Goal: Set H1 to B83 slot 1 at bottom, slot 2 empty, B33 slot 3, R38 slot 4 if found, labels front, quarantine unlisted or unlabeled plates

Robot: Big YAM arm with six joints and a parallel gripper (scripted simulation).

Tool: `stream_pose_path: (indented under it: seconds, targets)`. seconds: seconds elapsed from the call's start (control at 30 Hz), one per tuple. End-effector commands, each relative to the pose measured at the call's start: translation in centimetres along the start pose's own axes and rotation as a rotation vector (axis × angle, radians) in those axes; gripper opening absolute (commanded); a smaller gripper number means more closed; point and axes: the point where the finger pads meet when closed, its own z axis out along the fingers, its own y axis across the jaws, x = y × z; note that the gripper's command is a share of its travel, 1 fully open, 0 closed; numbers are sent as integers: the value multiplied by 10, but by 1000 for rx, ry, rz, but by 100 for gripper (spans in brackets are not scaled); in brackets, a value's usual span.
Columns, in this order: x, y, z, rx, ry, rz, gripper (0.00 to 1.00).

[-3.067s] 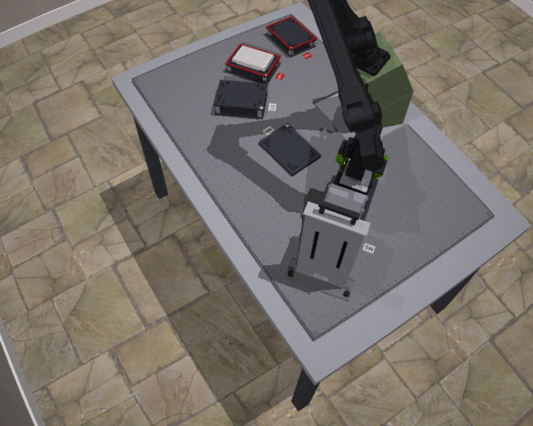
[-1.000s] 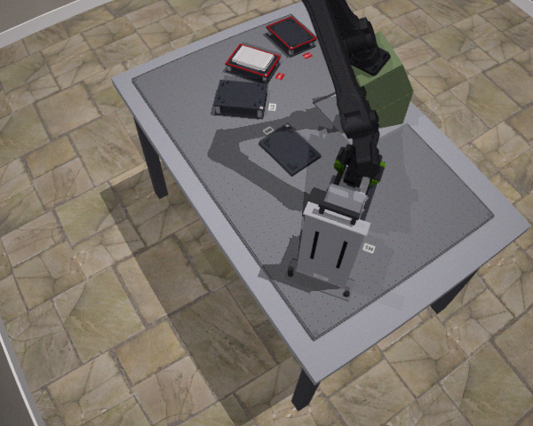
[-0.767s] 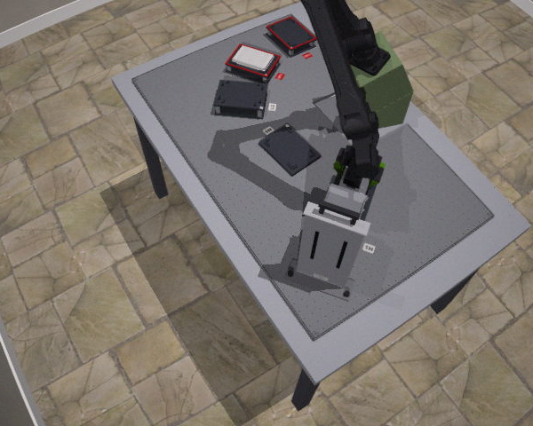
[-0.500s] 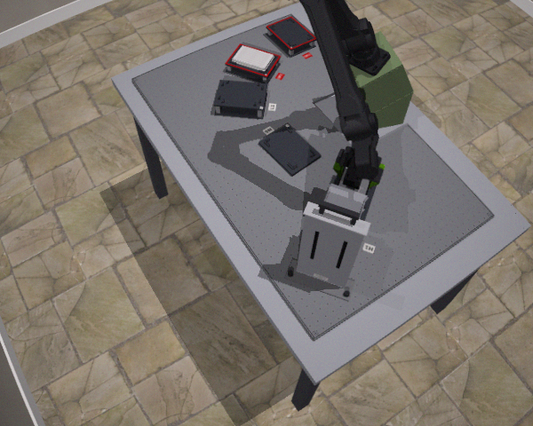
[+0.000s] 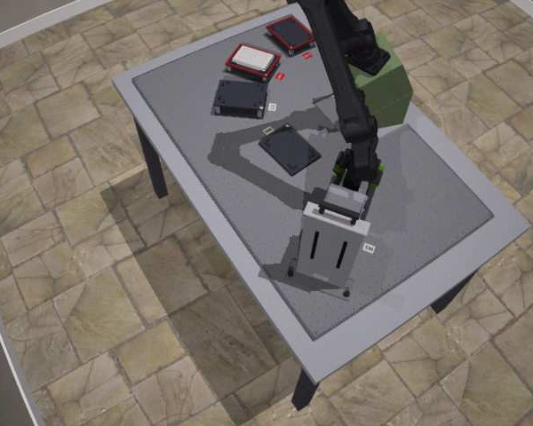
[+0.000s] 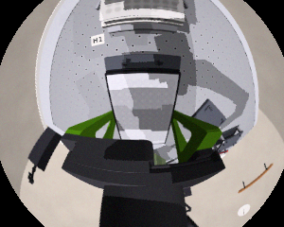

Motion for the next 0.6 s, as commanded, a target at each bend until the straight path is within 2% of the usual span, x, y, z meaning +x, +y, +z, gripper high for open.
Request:
stream_pose_path:
  seconds: [0.0,0.03,0.1,0.57]
  targets:
    - [-5,-2,3,-2,-8,-1,86]
    - [-8,0,-1,-7,-22,-3,86]
    - [-4,-2,6,-2,-7,-2,86]
    - [-5,-2,13,-2,-10,0,86]
